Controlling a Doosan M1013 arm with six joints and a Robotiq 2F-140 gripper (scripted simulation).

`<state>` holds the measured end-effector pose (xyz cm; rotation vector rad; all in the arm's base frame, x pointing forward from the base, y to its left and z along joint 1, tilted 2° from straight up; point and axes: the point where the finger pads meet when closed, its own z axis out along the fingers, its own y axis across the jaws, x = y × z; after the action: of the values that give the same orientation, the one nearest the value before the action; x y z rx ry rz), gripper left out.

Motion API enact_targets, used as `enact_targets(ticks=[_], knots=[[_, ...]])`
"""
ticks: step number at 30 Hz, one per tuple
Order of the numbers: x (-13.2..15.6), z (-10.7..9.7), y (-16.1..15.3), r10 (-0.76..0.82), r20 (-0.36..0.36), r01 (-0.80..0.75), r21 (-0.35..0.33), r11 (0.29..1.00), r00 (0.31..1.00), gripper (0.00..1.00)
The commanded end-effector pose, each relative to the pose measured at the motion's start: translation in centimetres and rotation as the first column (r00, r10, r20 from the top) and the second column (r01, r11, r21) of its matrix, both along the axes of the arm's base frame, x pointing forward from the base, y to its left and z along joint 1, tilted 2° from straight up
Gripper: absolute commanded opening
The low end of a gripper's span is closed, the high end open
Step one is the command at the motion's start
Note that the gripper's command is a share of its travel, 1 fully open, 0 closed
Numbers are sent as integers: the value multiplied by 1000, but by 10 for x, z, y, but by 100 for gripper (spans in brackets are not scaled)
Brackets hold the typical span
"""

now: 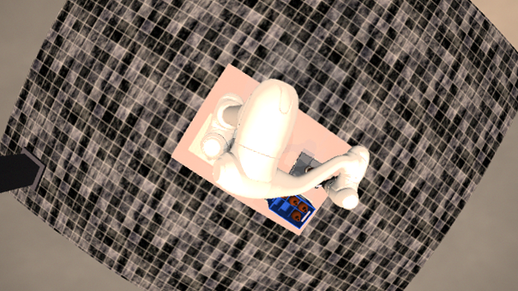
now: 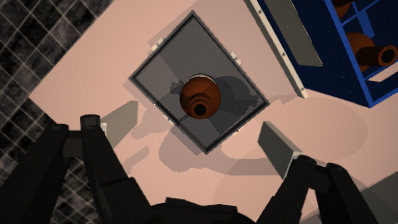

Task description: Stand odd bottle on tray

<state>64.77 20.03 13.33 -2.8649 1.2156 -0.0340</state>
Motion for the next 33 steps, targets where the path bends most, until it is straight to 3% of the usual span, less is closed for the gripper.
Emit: enact_targets(ticks=[1,17,31,32,33], knots=[[0,8,0,0,0,0,0,1000,1000,100],[-1,37,-1,0,0,0,0,1000,1000,100],[-1,42,-1,0,0,0,0,1000,1000,100],[-1,42,-1,0,0,0,0,1000,1000,0],[-1,42,-1,0,0,0,0,1000,1000,0]])
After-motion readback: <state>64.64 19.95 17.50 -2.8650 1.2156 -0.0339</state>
